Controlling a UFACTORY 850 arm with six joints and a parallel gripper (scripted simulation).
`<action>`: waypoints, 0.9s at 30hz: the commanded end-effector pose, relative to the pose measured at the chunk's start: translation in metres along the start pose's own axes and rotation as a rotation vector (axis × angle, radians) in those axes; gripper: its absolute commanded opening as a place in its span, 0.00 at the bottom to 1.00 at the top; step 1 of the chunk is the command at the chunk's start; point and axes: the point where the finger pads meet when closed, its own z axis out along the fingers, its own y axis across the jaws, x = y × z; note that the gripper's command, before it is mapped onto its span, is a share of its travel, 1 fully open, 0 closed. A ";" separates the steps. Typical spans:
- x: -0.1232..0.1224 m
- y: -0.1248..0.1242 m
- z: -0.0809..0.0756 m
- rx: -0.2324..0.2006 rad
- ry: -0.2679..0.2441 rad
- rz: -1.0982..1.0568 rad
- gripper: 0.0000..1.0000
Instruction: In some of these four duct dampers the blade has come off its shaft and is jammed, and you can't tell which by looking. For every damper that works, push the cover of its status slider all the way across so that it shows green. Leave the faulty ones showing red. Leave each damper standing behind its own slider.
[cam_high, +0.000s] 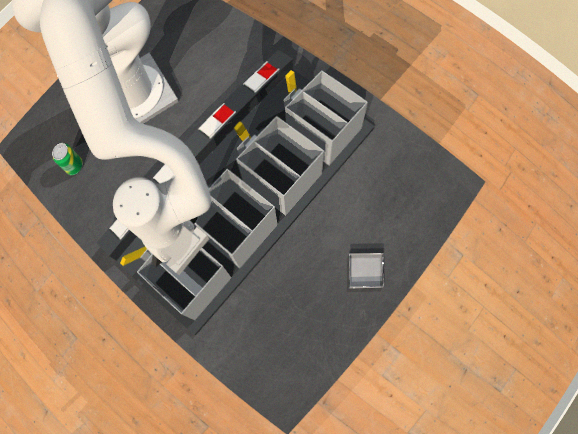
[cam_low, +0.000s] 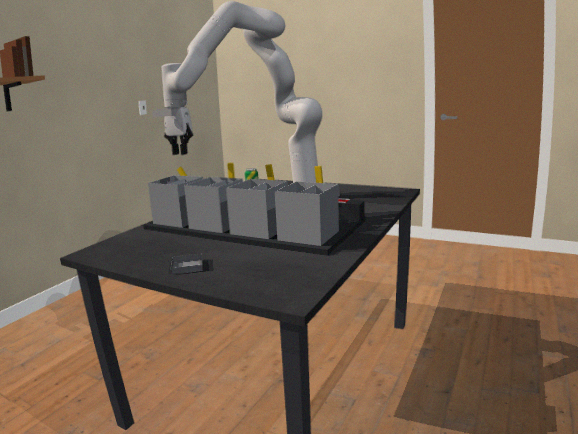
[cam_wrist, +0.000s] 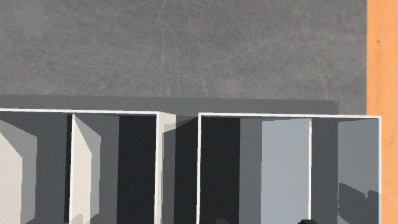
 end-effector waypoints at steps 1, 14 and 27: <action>0.004 -0.042 0.000 -0.006 -0.005 0.004 0.39; -0.005 -0.143 0.002 -0.014 -0.015 0.005 0.39; -0.005 -0.143 0.002 -0.014 -0.015 0.005 0.39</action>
